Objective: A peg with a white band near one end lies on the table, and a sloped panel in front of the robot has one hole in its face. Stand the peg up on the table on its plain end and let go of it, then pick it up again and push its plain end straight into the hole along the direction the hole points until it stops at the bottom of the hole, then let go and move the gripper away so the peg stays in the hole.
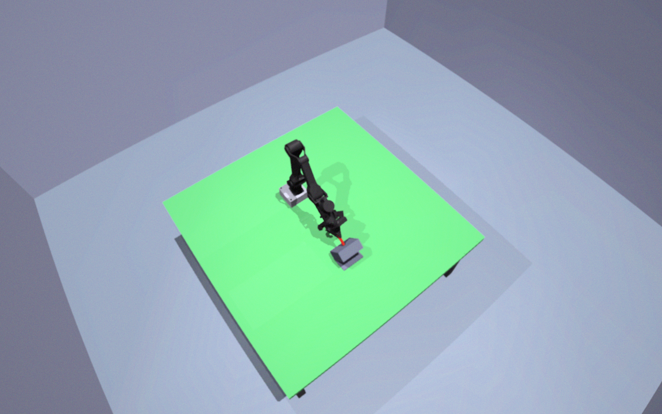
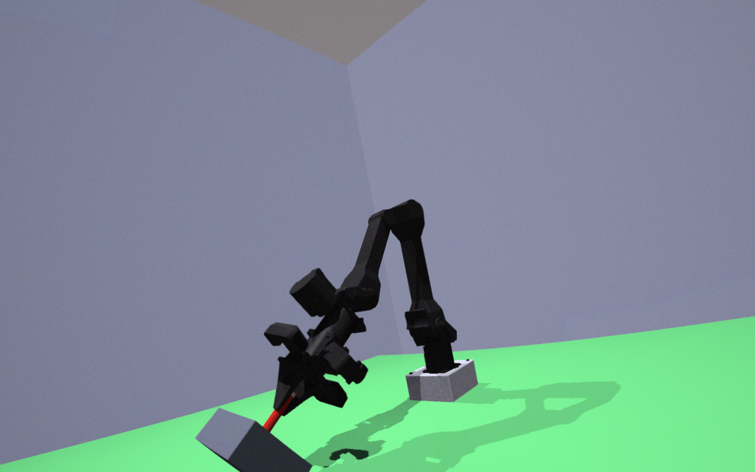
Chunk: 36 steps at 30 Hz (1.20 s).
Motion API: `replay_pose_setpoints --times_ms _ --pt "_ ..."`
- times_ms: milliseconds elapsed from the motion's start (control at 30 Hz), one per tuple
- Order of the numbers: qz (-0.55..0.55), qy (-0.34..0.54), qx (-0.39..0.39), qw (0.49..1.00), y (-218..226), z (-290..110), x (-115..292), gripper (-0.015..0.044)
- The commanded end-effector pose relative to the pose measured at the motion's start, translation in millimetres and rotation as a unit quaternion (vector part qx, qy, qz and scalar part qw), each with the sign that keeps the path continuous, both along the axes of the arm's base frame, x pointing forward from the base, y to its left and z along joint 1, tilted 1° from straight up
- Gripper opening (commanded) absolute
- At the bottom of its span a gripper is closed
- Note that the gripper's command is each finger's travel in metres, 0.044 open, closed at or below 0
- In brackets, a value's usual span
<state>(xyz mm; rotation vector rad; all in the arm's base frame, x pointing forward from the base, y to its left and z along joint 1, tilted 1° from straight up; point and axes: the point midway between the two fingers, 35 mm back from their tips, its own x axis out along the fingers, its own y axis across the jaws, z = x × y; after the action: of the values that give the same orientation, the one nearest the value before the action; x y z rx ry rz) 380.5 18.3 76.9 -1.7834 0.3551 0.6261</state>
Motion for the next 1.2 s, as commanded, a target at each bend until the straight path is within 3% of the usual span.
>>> replay_pose_setpoints --times_ms 0,1167 --pt "0.0 0.002 0.0 1.0 0.2 -2.6 1.3 0.0" --pt "0.0 0.001 0.0 1.0 1.3 -13.0 18.4 0.0"
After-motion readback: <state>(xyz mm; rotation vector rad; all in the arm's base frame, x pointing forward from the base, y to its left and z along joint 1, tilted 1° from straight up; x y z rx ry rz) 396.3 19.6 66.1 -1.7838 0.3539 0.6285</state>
